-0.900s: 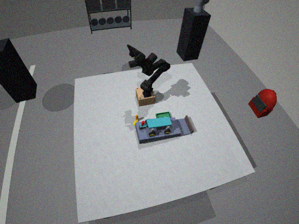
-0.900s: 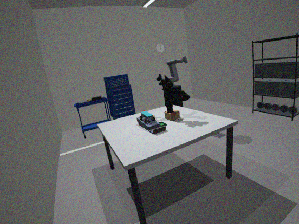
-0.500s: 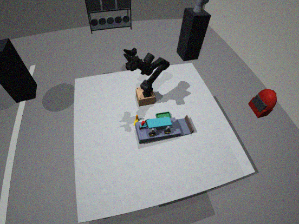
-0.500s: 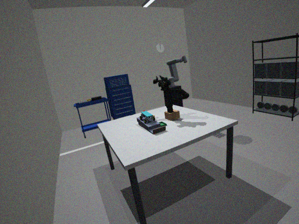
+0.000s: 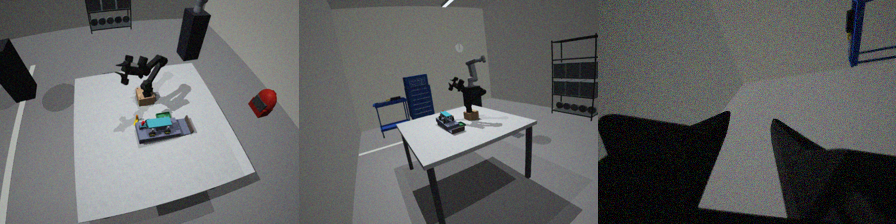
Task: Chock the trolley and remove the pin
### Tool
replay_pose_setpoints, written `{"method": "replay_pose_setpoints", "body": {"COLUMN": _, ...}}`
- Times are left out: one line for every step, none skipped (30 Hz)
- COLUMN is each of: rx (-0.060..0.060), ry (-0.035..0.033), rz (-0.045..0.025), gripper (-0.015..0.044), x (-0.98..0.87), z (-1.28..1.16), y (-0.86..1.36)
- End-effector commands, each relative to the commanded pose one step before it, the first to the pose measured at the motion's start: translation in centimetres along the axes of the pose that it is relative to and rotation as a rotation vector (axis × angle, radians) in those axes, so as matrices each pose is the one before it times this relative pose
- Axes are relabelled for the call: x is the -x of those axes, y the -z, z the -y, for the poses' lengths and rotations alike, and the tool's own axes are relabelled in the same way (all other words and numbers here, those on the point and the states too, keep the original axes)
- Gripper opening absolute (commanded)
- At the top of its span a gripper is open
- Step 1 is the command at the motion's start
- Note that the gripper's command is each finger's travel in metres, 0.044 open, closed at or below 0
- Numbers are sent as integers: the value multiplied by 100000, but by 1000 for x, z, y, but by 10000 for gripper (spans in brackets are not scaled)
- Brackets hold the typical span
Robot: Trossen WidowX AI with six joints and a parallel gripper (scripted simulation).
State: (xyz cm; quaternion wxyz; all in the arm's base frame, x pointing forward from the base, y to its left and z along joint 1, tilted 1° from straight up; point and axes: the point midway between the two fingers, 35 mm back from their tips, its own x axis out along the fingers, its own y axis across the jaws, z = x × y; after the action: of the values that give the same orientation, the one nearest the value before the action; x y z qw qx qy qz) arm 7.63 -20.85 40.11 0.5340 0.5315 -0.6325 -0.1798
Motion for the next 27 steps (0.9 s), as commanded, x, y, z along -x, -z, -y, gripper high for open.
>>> {"method": "replay_pose_setpoints", "body": {"rx": 25765, "ry": 13429, "rz": -3434, "gripper": 190, "x": -743, "z": 3262, "y": 641}}
{"method": "replay_pose_setpoints", "body": {"rx": 5920, "ry": 2801, "rz": -1051, "gripper": 190, "x": -187, "z": 628, "y": 273}}
{"method": "replay_pose_setpoints", "body": {"rx": 5914, "ry": 2747, "rz": -1194, "gripper": 190, "x": -188, "z": 610, "y": 305}}
{"method": "replay_pose_setpoints", "body": {"rx": 5908, "ry": 2685, "rz": -1333, "gripper": 190, "x": -189, "z": 591, "y": 335}}
{"method": "replay_pose_setpoints", "body": {"rx": 5903, "ry": 2617, "rz": -1469, "gripper": 190, "x": -190, "z": 570, "y": 364}}
{"method": "replay_pose_setpoints", "body": {"rx": 5897, "ry": 2541, "rz": -1601, "gripper": 190, "x": -191, "z": 547, "y": 392}}
{"method": "replay_pose_setpoints", "body": {"rx": 5892, "ry": 2459, "rz": -1729, "gripper": 190, "x": -192, "z": 523, "y": 418}}
{"method": "replay_pose_setpoints", "body": {"rx": 5887, "ry": 2371, "rz": -1852, "gripper": 190, "x": -193, "z": 498, "y": 443}}
{"method": "replay_pose_setpoints", "body": {"rx": 5881, "ry": 2277, "rz": -1971, "gripper": 190, "x": -193, "z": 472, "y": 466}}
{"method": "replay_pose_setpoints", "body": {"rx": 5876, "ry": 2177, "rz": -2084, "gripper": 190, "x": -194, "z": 445, "y": 488}}
{"method": "replay_pose_setpoints", "body": {"rx": 5871, "ry": 2072, "rz": -2192, "gripper": 190, "x": -195, "z": 417, "y": 508}}
{"method": "replay_pose_setpoints", "body": {"rx": 5866, "ry": 1961, "rz": -2295, "gripper": 190, "x": -195, "z": 388, "y": 526}}
{"method": "replay_pose_setpoints", "body": {"rx": 5861, "ry": 1846, "rz": -2391, "gripper": 190, "x": -196, "z": 358, "y": 543}}
{"method": "replay_pose_setpoints", "body": {"rx": 5855, "ry": 1721, "rz": -2482, "gripper": 190, "x": -196, "z": 326, "y": 558}}
{"method": "replay_pose_setpoints", "body": {"rx": 5851, "ry": 1597, "rz": -2566, "gripper": 190, "x": -196, "z": 295, "y": 571}}
{"method": "replay_pose_setpoints", "body": {"rx": 5847, "ry": 1468, "rz": -2644, "gripper": 190, "x": -197, "z": 263, "y": 582}}
{"method": "replay_pose_setpoints", "body": {"rx": 5842, "ry": 1337, "rz": -2715, "gripper": 190, "x": -197, "z": 231, "y": 592}}
{"method": "replay_pose_setpoints", "body": {"rx": 5838, "ry": 1202, "rz": -2779, "gripper": 190, "x": -197, "z": 199, "y": 599}}
{"method": "replay_pose_setpoints", "body": {"rx": 5833, "ry": 1065, "rz": -2836, "gripper": 190, "x": -197, "z": 167, "y": 605}}
{"method": "replay_pose_setpoints", "body": {"rx": 5829, "ry": 925, "rz": -2887, "gripper": 190, "x": -198, "z": 135, "y": 609}}
{"method": "replay_pose_setpoints", "body": {"rx": 5824, "ry": 783, "rz": -2930, "gripper": 190, "x": -198, "z": 103, "y": 612}}
{"method": "replay_pose_setpoints", "body": {"rx": 5820, "ry": 639, "rz": -2967, "gripper": 190, "x": -198, "z": 71, "y": 613}}
{"method": "replay_pose_setpoints", "body": {"rx": 5815, "ry": 494, "rz": -2996, "gripper": 190, "x": -198, "z": 39, "y": 611}}
{"method": "replay_pose_setpoints", "body": {"rx": 5807, "ry": 354, "rz": -3021, "gripper": 190, "x": -199, "z": 10, "y": 609}}
{"method": "replay_pose_setpoints", "body": {"rx": 5802, "ry": 207, "rz": -3037, "gripper": 190, "x": -199, "z": -20, "y": 605}}
{"method": "replay_pose_setpoints", "body": {"rx": 5796, "ry": 60, "rz": -3045, "gripper": 190, "x": -199, "z": -51, "y": 599}}
{"method": "replay_pose_setpoints", "body": {"rx": 5790, "ry": -87, "rz": -3046, "gripper": 190, "x": -198, "z": -80, "y": 592}}
